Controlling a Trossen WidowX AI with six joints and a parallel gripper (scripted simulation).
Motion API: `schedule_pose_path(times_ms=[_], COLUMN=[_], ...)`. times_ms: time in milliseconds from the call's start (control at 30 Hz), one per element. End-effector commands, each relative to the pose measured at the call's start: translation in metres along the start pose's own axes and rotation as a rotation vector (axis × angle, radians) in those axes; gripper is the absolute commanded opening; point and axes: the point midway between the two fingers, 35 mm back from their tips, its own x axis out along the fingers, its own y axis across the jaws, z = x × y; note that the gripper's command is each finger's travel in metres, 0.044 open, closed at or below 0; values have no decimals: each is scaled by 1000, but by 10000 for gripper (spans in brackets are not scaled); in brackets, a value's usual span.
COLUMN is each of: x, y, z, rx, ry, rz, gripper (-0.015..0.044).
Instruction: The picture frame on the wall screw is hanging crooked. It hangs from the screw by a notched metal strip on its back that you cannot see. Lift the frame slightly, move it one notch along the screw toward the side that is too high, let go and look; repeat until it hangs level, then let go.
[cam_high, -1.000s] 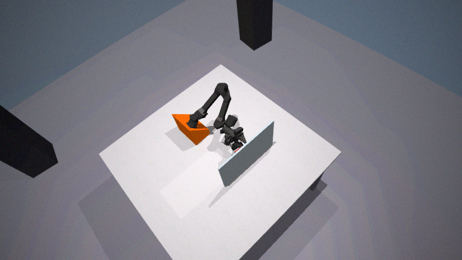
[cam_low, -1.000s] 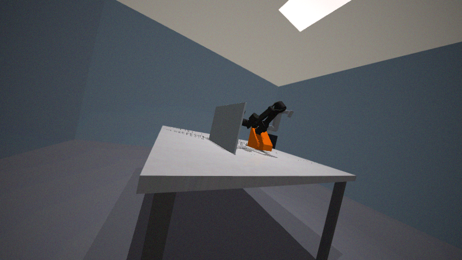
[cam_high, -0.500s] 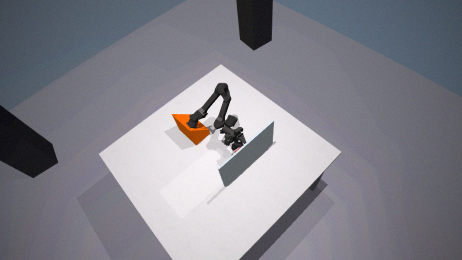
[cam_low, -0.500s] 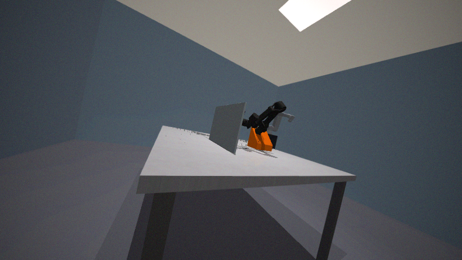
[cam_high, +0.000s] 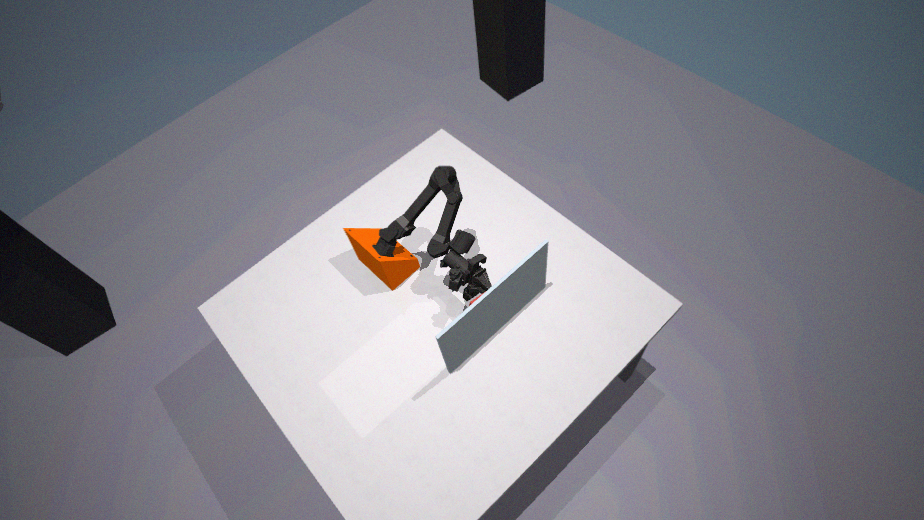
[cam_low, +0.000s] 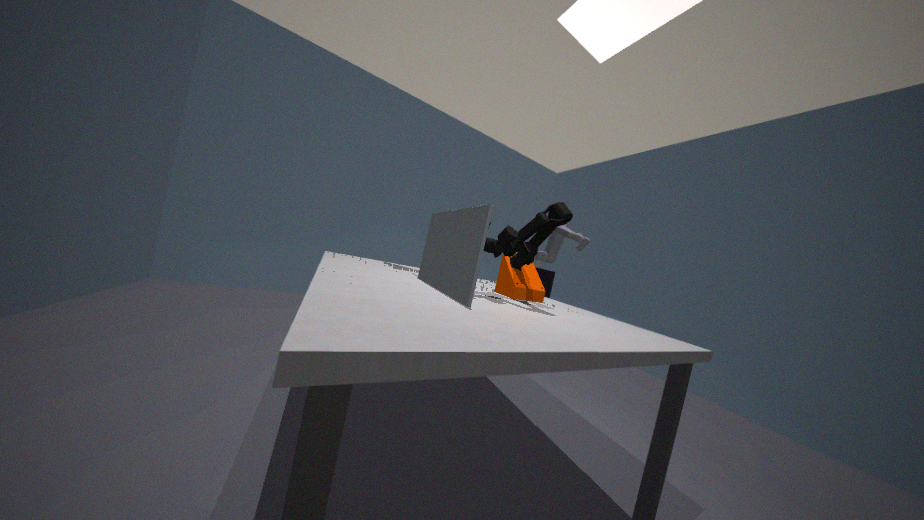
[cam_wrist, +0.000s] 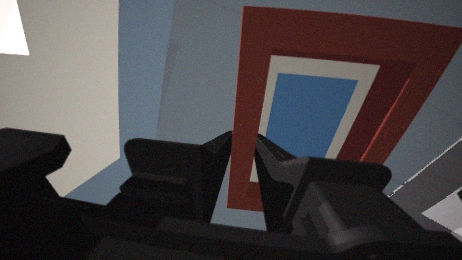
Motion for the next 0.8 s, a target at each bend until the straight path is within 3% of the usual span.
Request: schedule_pose_path(times_ms=[0,767], x=[0,0], y=[0,6], z=[0,0], rx=[-5,-6], ry=[2,2], rz=[-1,-1], gripper=[0,0])
